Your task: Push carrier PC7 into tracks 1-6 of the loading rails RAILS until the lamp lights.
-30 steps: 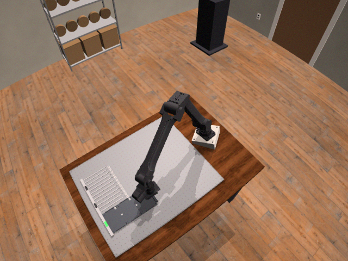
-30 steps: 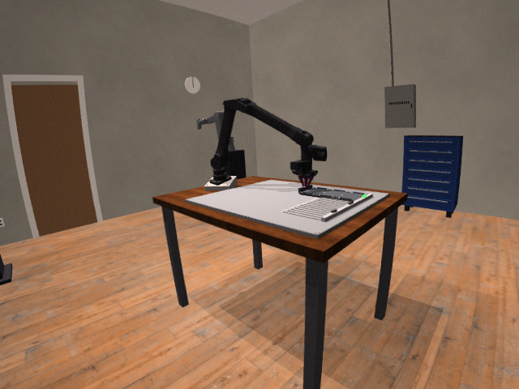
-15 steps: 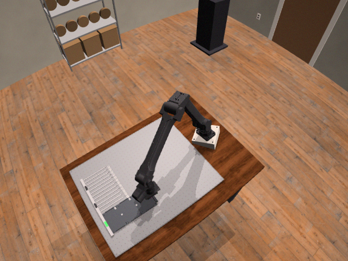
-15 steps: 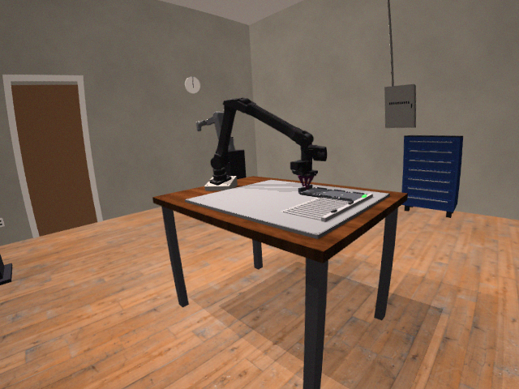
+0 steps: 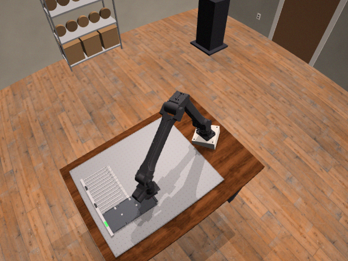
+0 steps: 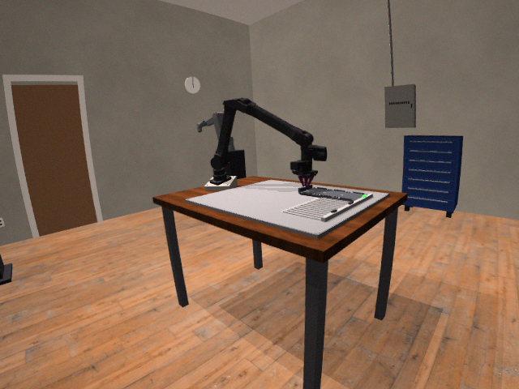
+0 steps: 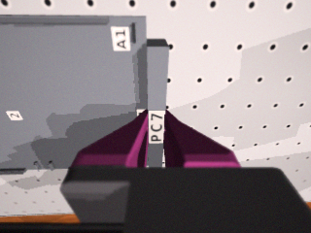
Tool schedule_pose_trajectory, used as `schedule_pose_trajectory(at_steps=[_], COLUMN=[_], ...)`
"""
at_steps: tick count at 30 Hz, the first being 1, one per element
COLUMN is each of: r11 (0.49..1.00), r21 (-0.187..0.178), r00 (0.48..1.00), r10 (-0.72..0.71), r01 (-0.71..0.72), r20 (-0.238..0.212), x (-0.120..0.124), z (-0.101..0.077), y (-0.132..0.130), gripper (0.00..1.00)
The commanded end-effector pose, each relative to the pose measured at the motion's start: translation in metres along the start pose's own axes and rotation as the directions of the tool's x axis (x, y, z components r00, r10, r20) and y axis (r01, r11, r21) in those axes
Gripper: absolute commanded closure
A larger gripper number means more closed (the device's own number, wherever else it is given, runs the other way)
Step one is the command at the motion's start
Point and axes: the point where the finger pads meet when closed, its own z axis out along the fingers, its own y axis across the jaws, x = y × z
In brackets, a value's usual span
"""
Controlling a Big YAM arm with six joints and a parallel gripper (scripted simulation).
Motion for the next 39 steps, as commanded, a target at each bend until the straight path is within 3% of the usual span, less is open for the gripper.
schedule_pose_trajectory(at_steps=[1, 10, 11, 15, 16, 17, 18, 34, 36, 39], r11=[0.994, 0.994, 0.994, 0.993, 0.989, 0.995, 0.995, 0.995, 0.996, 0.995], r21=[-0.11, -0.11, -0.11, -0.116, -0.145, -0.097, -0.097, -0.097, -0.086, -0.098], r00=[0.999, 0.999, 0.999, 0.999, 0.999, 0.999, 1.0, 1.0, 1.0, 1.0], r10=[0.023, 0.023, 0.023, 0.024, 0.029, 0.02, 0.017, 0.017, -0.001, 0.012], r01=[-0.025, -0.025, -0.025, -0.027, -0.035, -0.023, -0.019, -0.019, -0.001, -0.014], r20=[-0.027, -0.027, -0.027, -0.031, -0.04, -0.025, -0.026, -0.026, -0.022, -0.027], x=[-0.006, -0.006, -0.006, -0.006, -0.01, -0.012, -0.001, -0.001, 0.0, 0.003], z=[-0.017, -0.017, -0.017, -0.02, -0.042, -0.027, -0.021, -0.021, -0.031, -0.044], y=[0.057, 0.057, 0.057, 0.058, 0.06, 0.041, 0.044, 0.044, 0.031, 0.032], gripper=[1.0, 1.0, 0.0, 0.0, 0.0, 0.0, 0.0, 0.0, 0.0, 0.0])
